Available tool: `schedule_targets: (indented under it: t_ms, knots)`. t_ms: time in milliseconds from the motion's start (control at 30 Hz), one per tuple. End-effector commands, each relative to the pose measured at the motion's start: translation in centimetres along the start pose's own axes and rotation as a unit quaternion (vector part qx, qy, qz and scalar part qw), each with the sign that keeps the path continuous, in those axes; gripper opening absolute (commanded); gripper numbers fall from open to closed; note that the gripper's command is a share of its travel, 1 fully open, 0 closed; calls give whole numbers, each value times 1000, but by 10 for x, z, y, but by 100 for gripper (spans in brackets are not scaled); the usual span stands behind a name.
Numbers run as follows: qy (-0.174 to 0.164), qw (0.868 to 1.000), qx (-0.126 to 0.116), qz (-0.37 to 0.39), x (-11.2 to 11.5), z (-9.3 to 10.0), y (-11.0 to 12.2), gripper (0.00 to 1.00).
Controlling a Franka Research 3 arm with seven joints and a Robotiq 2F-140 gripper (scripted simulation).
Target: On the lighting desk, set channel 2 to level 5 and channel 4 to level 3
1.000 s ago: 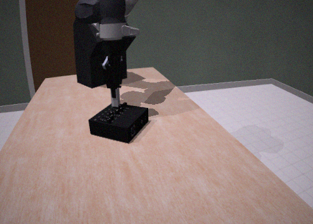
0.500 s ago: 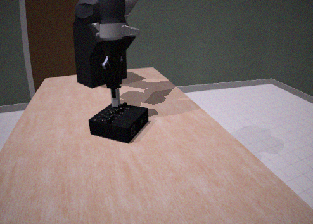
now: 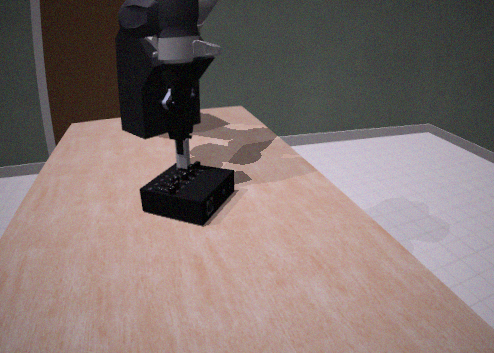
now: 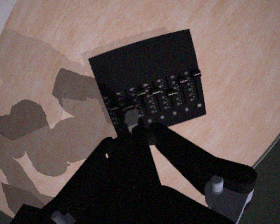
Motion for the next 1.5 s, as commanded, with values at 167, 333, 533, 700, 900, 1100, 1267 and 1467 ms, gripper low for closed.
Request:
schedule_targets:
  t_ms: [167,333,533,700,900,1100,1267,1467]
  knots:
    - [1,1000,-1,-3,-2,0,-1,0]
    - [1,1000,-1,-3,-2,0,-1,0]
    - [1,1000,-1,-3,-2,0,-1,0]
    - [1,1000,-1,-3,0,0,-1,0]
    - [1,1000,-1,-3,3,0,-1,0]
    - [1,1000,-1,-3,4,0,-1,0]
    - [1,1000,-1,-3,4,1,-1,0]
    - [1,1000,-1,-3,4,13,-1,0]
Point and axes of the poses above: the point where the finger pads meet when closed, its own z axis back along the fingers, its own y axis across the jaws, x = y × z, the point moved 3 cm from there along z, back along the fingers, and after that the axes turned 3 degrees about z, right-handed, at the moved point
